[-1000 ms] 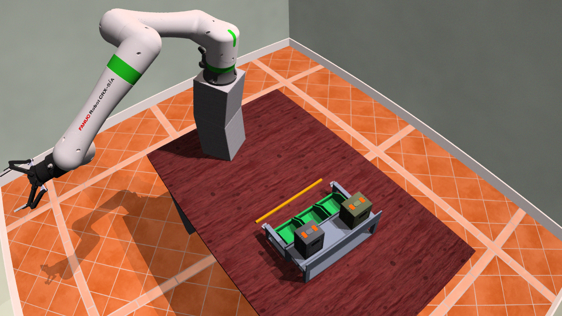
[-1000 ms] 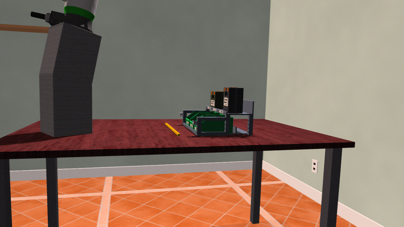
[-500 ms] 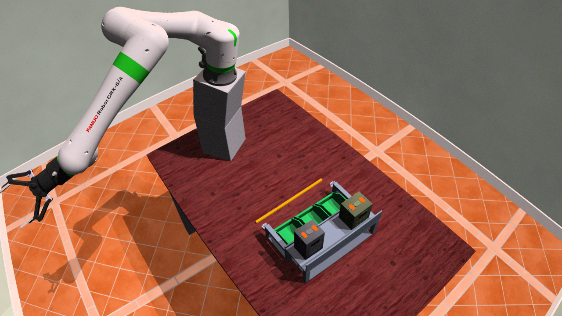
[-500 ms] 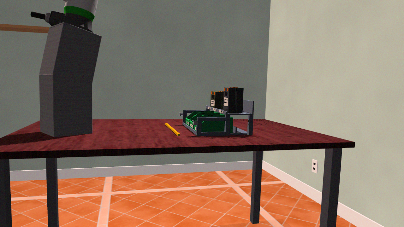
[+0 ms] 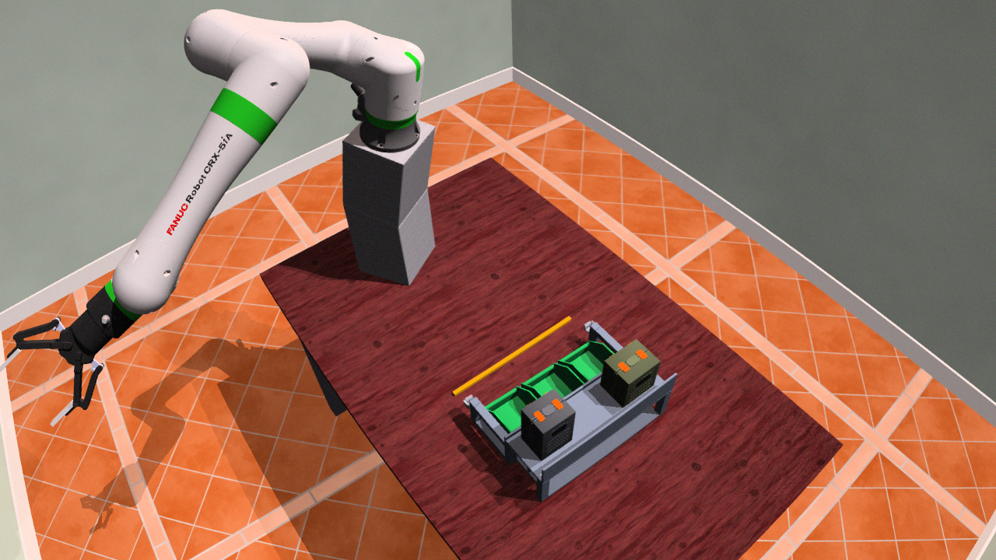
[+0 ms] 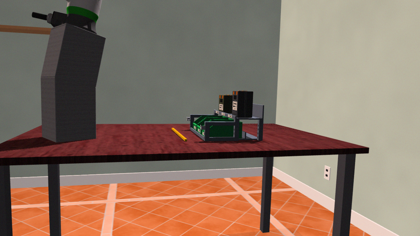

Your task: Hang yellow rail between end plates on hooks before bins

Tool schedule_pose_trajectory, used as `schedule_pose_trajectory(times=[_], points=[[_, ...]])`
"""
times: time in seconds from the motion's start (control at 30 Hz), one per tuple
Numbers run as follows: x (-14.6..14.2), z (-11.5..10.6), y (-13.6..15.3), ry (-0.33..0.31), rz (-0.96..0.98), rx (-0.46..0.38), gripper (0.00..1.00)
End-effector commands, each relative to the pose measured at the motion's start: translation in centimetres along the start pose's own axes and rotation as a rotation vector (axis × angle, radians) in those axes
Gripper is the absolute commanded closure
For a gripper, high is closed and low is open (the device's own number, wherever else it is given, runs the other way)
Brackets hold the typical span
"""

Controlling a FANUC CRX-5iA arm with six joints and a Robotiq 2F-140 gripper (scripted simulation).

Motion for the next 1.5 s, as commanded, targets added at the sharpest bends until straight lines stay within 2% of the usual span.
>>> schedule_pose_trajectory(times=[0.0,0.3,0.47,0.87,1.03,1.43,1.47], points=[[0.4,-0.3,1.9,0.024,-0.027,-0.026,0.00],[0.4,-0.3,1.9,0.024,-0.027,-0.026,0.00],[3.1,-2.3,9.8,0.117,-0.158,-0.145,0.00],[3.1,-2.3,9.8,0.117,-0.158,-0.145,0.00],[6.0,-5.4,17.2,0.203,-0.294,-0.264,0.00],[6.0,-5.4,17.2,0.203,-0.294,-0.264,0.00],[6.5,-6.1,18.6,0.220,-0.322,-0.288,0.00]])
Point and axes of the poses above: the point where the finger pads meet when closed, its own z axis out along the fingers, its own x axis across the jaws, y = z × x, the point moved 9 cm from there along -z, back along the fingers, and after that the axes turned 14 degrees about -z, right-handed, at the moved point
